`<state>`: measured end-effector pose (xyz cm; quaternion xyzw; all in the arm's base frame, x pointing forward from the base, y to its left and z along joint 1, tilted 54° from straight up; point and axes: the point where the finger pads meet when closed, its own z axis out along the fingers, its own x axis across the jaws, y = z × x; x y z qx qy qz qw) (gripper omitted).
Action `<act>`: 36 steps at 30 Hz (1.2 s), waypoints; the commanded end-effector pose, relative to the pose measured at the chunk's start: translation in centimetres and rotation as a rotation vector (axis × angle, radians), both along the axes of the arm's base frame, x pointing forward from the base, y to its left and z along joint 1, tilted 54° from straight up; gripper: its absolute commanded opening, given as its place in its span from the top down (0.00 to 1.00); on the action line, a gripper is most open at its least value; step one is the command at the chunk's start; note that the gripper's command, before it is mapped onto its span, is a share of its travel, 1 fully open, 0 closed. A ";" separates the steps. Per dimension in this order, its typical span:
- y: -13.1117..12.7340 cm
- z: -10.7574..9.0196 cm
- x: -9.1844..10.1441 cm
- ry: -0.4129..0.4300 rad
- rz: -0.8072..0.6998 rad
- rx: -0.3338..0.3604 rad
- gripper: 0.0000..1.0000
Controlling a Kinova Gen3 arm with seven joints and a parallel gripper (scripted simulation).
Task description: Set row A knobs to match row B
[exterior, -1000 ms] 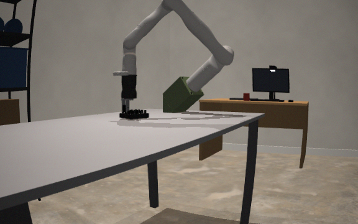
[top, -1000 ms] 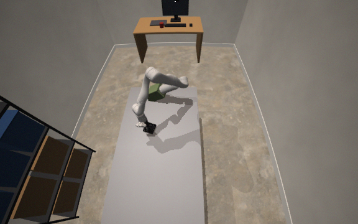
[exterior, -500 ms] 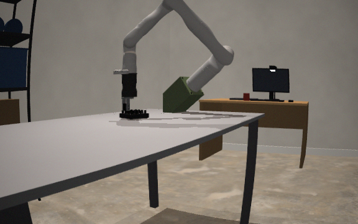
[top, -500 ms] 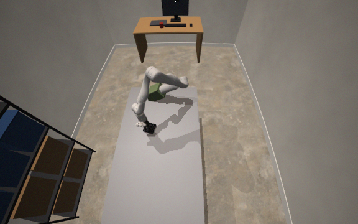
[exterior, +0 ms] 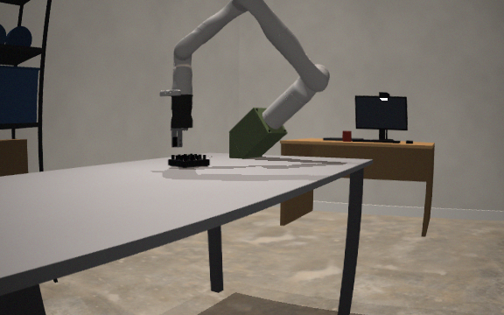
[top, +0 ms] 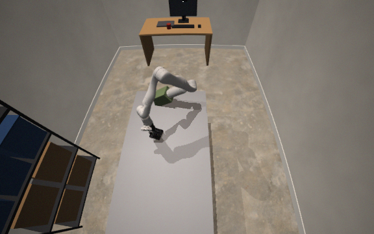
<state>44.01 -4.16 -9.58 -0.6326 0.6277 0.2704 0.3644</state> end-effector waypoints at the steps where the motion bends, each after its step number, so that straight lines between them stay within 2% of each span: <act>1: -0.3 0.1 0.1 -0.002 -0.003 -0.003 0.54; 22: -0.8 0.5 0.4 -0.004 -0.016 -0.006 0.54; 31: -3.5 2.9 2.1 -0.018 -0.084 -0.020 0.54; 33: -3.5 2.9 2.1 -0.018 -0.084 -0.020 0.54; 36: -5.2 4.4 3.0 -0.026 -0.124 -0.028 0.54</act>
